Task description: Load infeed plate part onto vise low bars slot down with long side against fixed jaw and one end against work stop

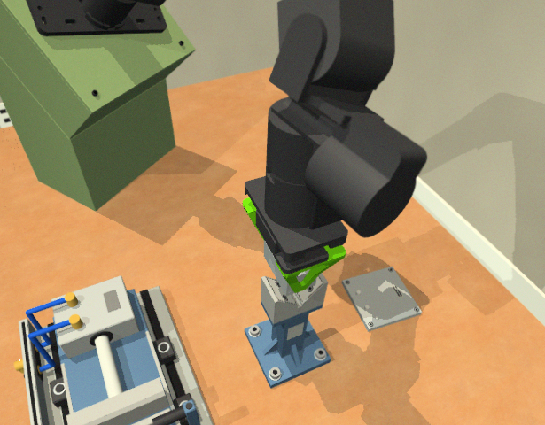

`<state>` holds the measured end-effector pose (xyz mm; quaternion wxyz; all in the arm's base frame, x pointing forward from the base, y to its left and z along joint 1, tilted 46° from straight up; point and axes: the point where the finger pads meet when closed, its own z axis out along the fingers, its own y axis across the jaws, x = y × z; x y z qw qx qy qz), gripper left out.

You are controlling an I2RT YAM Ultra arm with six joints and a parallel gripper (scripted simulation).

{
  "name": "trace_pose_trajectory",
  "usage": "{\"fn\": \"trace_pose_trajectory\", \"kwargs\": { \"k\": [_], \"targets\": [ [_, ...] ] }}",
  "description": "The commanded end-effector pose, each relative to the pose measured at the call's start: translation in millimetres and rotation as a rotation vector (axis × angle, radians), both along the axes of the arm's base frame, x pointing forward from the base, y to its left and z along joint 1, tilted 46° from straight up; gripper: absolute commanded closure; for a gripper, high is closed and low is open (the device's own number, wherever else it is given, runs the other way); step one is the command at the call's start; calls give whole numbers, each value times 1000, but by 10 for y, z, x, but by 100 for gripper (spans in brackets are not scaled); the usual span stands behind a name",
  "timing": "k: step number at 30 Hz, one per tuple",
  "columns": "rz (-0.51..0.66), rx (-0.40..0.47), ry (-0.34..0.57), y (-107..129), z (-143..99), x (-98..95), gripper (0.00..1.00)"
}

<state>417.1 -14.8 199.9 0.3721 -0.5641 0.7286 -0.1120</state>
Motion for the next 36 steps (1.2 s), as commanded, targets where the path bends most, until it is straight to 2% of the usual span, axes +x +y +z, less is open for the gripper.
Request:
{"fn": "trace_pose_trajectory", "kwargs": {
  "k": [1,17,36],
  "targets": [
    [1,-3,-47,22,234,-5,100],
    [-4,-4,-48,-25,254,-27,100],
    [-4,-9,-50,-92,403,-185,100]
  ]
}}
